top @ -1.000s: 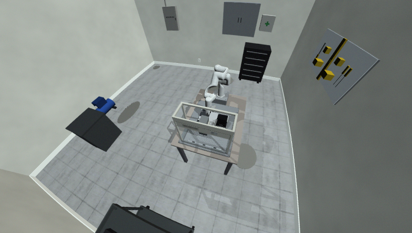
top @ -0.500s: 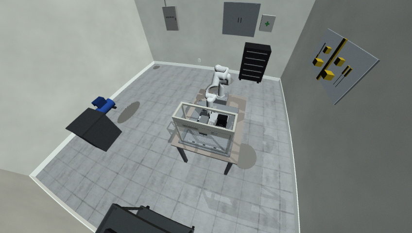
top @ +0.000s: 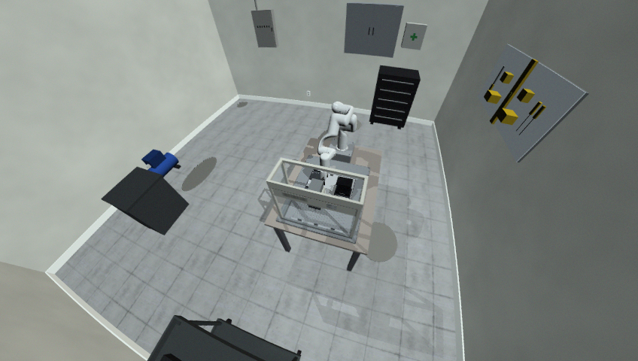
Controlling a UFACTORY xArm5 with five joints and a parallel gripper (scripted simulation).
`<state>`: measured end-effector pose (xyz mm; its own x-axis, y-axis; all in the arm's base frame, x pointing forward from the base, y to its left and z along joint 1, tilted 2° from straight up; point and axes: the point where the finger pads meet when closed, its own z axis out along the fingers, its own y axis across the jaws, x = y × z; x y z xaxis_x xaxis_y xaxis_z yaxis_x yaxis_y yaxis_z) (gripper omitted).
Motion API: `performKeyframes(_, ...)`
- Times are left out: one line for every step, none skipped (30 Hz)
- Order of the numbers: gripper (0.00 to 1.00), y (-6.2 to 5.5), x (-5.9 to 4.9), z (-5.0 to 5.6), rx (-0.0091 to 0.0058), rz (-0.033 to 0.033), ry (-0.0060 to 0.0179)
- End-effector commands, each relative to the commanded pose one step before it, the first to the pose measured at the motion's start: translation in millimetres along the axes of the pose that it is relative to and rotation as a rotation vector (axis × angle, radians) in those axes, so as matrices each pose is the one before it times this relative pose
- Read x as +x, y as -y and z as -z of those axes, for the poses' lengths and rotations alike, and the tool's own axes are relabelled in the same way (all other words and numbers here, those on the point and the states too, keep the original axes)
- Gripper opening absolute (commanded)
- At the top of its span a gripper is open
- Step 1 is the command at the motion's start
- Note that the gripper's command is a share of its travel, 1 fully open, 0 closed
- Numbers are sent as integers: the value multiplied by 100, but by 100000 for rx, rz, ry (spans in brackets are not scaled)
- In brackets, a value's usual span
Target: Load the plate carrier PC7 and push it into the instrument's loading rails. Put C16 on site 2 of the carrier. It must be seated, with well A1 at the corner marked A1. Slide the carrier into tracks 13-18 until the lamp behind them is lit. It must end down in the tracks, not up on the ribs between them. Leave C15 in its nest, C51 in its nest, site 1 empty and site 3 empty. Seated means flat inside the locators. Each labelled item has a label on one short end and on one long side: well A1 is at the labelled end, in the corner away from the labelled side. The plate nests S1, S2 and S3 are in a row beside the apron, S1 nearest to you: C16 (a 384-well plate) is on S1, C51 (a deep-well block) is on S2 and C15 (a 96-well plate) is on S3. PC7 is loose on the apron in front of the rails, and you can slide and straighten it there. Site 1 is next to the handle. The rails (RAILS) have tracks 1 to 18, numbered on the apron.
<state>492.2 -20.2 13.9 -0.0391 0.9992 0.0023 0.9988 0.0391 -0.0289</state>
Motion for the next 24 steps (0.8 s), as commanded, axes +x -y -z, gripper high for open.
performKeyframes(100, -164, -14, -442, -438, 2, 33)
performKeyframes(100, 0, -1, -167, 0, 0, 0)
performKeyframes(100, 0, -1, -167, 0, 0, 0)
performKeyframes(100, 0, -1, -167, 0, 0, 0)
performKeyframes(100, 0, -1, -167, 0, 0, 0)
performKeyframes(100, 0, 0, 0, 0, 0, 0)
performKeyframes(100, 0, 0, 0, 0, 0, 0)
performKeyframes(100, 0, -1, -167, 0, 0, 0)
performKeyframes(100, 0, -1, -167, 0, 0, 0)
performKeyframes(100, 0, -1, -167, 0, 0, 0)
performKeyframes(100, 0, -1, -167, 0, 0, 0)
performKeyframes(100, 0, -1, -167, 0, 0, 0)
performKeyframes(100, 0, -1, -167, 0, 0, 0)
performKeyframes(100, 0, -1, -167, 0, 0, 0)
performKeyframes(100, 0, -1, -167, 0, 0, 0)
performKeyframes(100, 0, -1, -167, 0, 0, 0)
performKeyframes(100, 0, -1, -167, 0, 0, 0)
performKeyframes(100, 0, -1, -167, 0, 0, 0)
performKeyframes(100, 0, -1, -167, 0, 0, 0)
performKeyframes(100, 0, -1, -167, 0, 0, 0)
performKeyframes(100, 0, -1, -167, 0, 0, 0)
performKeyframes(100, 0, -1, -167, 0, 0, 0)
performKeyframes(100, 0, 0, 0, 0, 0, 0)
performKeyframes(100, 0, 0, 0, 0, 0, 0)
